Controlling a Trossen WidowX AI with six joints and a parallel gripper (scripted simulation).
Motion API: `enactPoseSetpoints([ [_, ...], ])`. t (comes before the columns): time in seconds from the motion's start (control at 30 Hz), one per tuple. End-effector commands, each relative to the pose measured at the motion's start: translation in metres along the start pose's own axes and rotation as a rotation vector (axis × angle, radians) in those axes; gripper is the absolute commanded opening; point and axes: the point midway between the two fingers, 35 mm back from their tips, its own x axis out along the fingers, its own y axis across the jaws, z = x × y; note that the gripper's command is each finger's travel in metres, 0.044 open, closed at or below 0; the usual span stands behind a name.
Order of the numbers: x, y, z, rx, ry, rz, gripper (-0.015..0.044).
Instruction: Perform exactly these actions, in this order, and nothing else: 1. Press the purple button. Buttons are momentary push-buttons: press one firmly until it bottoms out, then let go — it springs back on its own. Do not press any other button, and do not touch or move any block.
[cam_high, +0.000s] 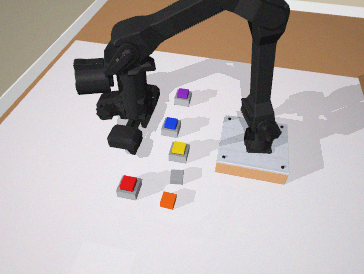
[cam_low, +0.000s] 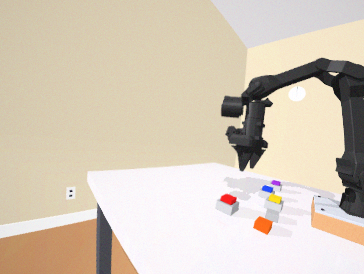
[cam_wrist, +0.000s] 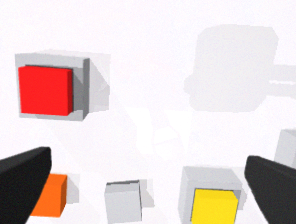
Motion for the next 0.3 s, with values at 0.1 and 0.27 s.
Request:
enactPoseSetpoints([
  [0.1,-0.014,0.085,-0.045,0.012,0.01,-0.001,0.04],
  [0.27,-0.014,0.087,-0.047,0.012,0.01,-0.001,0.04],
])
